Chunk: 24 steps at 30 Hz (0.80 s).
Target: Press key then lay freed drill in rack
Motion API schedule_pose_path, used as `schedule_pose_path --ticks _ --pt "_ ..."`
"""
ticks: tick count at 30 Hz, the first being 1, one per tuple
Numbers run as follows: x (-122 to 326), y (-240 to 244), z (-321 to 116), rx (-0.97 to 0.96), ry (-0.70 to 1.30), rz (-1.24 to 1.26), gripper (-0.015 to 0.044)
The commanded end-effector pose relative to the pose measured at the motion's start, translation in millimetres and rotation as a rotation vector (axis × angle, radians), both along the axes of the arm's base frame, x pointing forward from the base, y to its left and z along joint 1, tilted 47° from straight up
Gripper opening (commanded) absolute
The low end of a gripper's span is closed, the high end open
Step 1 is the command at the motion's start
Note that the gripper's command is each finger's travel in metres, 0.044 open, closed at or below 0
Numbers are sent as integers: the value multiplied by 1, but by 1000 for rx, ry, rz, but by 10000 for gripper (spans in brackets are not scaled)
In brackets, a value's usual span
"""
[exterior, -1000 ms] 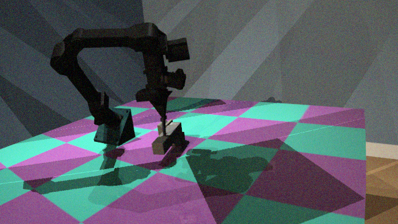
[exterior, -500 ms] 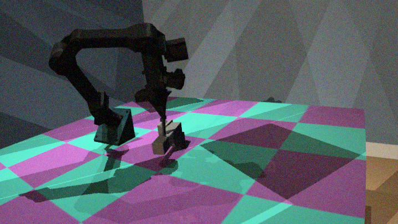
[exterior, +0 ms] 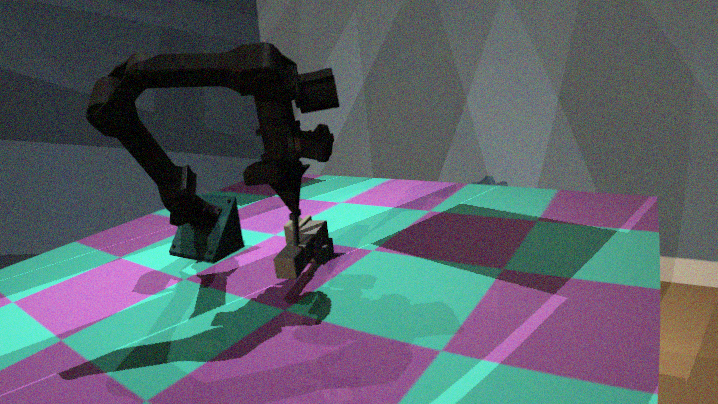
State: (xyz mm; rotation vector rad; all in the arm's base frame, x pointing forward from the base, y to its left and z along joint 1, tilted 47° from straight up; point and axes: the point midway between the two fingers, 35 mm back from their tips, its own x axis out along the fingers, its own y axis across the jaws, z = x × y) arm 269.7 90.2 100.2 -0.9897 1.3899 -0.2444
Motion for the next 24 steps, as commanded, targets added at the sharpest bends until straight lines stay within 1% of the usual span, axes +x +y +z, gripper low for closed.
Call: schedule_pose_path --ticks 1,24 --pt "-1 -18 -10 -38 32 -32 0" --pt "2 -28 -17 -38 32 -32 0"
